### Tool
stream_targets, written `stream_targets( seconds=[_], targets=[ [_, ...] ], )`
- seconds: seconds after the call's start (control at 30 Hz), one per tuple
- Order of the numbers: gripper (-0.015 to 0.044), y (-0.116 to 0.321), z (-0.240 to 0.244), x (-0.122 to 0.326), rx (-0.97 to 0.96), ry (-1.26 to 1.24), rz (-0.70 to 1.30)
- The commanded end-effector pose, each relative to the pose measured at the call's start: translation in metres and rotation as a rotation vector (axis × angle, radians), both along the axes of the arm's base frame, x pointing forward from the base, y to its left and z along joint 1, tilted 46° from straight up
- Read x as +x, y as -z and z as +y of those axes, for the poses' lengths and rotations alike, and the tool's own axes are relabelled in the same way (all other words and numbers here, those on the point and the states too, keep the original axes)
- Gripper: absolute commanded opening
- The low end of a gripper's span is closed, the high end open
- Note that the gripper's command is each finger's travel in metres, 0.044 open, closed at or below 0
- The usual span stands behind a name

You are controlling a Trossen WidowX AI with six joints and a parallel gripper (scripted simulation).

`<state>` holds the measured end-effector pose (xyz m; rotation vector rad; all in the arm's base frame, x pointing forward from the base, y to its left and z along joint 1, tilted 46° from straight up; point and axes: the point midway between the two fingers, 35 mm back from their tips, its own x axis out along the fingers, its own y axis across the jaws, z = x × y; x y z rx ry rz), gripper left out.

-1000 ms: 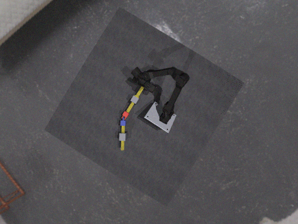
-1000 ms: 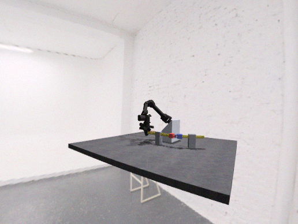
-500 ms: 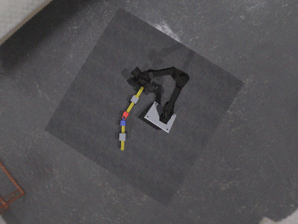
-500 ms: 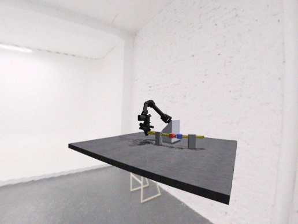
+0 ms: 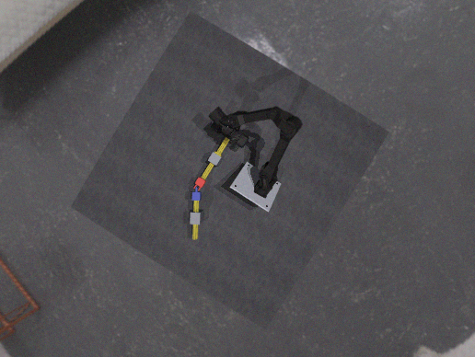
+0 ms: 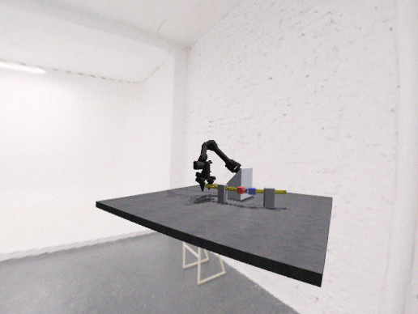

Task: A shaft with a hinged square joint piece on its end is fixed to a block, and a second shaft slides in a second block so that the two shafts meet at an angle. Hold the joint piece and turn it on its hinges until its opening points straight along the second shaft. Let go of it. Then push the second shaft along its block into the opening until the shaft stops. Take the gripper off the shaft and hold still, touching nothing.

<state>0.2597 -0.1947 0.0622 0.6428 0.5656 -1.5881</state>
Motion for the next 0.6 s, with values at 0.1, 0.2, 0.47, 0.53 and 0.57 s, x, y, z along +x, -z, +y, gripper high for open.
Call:
stream_targets(
  seconds=[0.1, 0.2, 0.47, 0.53, 0.57],
  targets=[
    [0.0440, 0.000, 0.000, 0.000, 0.000, -0.001, 0.000],
    [0.0440, 0.000, 0.000, 0.000, 0.000, -0.001, 0.000],
    [0.0440, -0.020, 0.021, 0.002, 0.005, -0.004, -0.001],
    [0.0440, -0.020, 0.021, 0.002, 0.005, -0.004, -0.001],
    [0.0440, -0.020, 0.021, 0.002, 0.005, -0.004, -0.001]
  ],
)
